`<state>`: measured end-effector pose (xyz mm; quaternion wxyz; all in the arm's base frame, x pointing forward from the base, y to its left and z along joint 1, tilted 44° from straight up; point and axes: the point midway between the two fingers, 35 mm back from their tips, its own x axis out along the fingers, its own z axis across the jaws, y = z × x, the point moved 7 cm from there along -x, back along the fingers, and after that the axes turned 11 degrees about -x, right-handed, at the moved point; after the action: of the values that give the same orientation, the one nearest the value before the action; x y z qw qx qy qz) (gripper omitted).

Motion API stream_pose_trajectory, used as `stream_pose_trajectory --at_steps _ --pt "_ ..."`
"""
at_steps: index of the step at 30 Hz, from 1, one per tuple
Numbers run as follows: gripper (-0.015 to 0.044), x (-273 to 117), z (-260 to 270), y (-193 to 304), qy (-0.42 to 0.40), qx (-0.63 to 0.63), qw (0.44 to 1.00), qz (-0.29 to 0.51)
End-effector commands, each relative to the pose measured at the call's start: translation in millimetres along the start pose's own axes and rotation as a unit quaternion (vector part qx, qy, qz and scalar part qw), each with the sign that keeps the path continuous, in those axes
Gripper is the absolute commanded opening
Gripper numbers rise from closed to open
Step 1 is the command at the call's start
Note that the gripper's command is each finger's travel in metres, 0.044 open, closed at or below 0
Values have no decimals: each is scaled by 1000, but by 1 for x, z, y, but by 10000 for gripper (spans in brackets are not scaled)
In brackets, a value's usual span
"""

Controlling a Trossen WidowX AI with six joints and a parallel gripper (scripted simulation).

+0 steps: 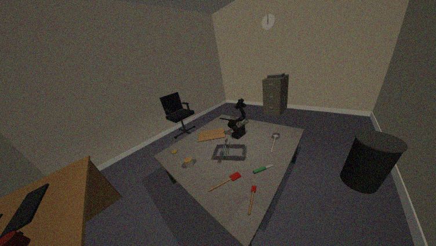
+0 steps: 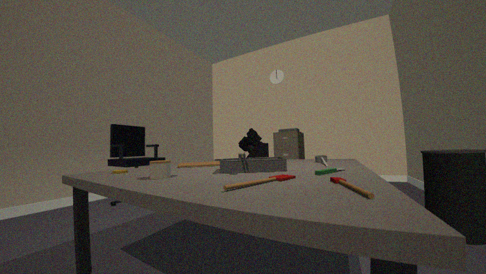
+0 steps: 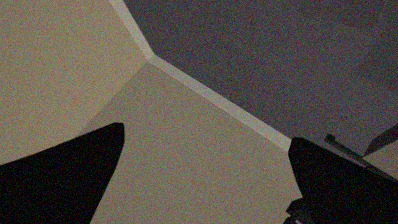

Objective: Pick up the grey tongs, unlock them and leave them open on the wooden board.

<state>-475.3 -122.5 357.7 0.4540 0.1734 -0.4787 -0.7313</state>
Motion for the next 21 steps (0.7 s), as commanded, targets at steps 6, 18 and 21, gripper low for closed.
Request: stream_pose_trajectory --at_steps 6,18,21 --pt "440 -3 2 33 -10 -36 999 32" --pt "440 -16 -1 107 -39 -108 989 95" --pt "440 -21 -3 133 -48 -129 983 118"
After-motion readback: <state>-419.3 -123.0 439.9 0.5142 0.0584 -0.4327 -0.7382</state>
